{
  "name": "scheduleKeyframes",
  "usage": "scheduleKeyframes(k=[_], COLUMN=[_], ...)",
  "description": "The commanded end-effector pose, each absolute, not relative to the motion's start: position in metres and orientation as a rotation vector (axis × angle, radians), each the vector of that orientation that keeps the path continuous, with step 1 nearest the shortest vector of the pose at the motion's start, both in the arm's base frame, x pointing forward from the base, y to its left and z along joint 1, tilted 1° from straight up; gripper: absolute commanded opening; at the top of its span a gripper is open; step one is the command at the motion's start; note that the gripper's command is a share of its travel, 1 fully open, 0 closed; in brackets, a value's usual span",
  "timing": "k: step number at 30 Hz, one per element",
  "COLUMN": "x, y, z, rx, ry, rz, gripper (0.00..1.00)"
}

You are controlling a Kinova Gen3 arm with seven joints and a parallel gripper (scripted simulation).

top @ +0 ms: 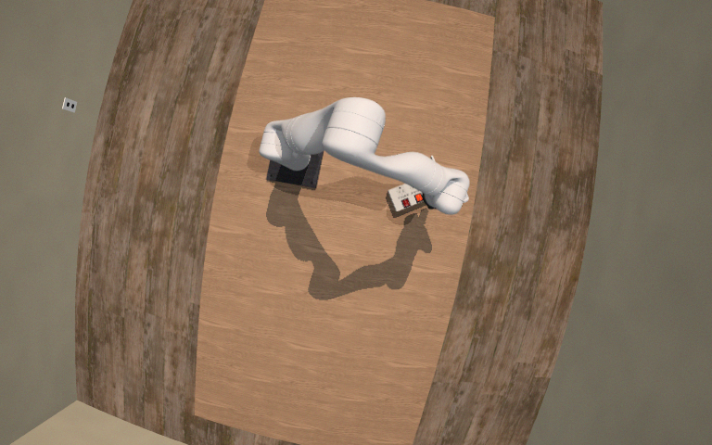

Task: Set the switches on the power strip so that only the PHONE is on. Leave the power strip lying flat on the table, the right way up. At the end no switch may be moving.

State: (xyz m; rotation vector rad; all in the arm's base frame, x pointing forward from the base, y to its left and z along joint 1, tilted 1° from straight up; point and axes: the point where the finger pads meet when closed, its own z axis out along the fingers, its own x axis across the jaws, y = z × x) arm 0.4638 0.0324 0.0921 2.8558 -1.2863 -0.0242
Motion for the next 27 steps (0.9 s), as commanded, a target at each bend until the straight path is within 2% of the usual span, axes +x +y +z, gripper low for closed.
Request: scheduleKeyframes(k=[1,27], x=[0.4643,0.4643], y=[0.0325,0.0325], z=[0.0929,0.0903], rx=[2.857,2.857], ry=[-1.287,-1.287], rz=[-0.021,-0.022], gripper=[0.00,0.00])
